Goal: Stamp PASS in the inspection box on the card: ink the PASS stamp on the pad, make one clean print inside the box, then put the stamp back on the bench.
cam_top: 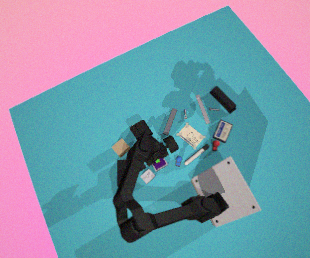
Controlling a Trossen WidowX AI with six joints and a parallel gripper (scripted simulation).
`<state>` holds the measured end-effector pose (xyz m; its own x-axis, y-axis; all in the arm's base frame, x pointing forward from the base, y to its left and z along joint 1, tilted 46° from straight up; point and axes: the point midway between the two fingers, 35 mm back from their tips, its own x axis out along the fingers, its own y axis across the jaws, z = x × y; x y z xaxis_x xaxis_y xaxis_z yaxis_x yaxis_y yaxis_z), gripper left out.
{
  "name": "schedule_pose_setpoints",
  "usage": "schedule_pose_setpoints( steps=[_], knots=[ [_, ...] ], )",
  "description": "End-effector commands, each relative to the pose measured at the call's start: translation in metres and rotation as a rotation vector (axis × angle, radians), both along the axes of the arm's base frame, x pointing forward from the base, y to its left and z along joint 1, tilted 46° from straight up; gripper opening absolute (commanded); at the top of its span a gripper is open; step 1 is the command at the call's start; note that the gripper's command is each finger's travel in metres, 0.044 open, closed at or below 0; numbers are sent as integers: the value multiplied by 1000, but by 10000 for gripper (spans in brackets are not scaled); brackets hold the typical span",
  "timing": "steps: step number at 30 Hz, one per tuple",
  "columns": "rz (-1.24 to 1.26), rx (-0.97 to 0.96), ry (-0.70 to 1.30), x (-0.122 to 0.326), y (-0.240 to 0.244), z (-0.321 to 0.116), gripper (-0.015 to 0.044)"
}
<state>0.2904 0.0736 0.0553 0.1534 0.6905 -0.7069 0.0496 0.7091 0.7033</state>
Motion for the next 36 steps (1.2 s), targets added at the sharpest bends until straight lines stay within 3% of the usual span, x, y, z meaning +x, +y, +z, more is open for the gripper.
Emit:
schedule_pose_setpoints(
  steps=[1,36],
  knots=[
    [3,3,3,0,2,-1,0],
    [3,2,3,-2,-5,6,0]
  ],
)
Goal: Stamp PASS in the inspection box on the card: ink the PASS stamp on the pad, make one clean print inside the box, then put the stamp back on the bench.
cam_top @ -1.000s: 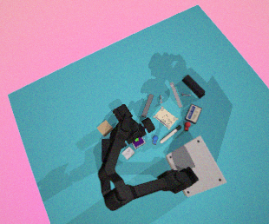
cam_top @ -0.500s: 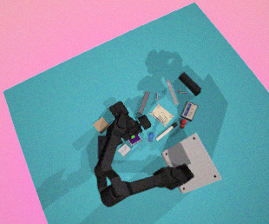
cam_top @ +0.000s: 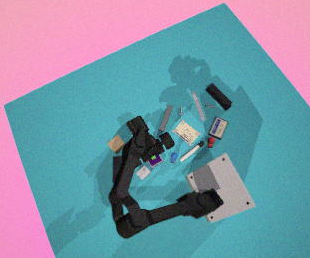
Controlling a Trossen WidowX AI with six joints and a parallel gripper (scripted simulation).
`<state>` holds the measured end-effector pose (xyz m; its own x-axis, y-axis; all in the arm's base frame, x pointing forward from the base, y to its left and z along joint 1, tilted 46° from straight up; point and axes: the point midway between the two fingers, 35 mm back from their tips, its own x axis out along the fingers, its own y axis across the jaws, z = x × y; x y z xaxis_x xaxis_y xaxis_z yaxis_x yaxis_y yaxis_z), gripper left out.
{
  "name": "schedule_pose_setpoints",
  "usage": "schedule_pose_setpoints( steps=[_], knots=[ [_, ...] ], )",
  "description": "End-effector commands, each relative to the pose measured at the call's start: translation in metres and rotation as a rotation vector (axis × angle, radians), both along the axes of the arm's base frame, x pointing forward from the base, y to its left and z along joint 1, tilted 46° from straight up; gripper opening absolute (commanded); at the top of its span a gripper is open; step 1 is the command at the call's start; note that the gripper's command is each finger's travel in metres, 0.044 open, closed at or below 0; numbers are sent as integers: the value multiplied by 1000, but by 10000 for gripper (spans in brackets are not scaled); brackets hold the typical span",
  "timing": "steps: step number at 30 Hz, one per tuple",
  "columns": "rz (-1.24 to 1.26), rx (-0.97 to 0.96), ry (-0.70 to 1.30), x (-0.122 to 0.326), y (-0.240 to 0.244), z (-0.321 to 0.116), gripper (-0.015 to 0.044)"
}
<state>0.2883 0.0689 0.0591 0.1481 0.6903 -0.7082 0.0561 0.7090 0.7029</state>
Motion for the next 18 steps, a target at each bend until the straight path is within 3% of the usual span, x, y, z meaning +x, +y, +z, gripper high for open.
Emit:
schedule_pose_setpoints(
  steps=[1,18],
  knots=[
    [4,2,-6,0,-1,2,0],
    [4,-1,-5,-3,-20,20,0]
  ],
)
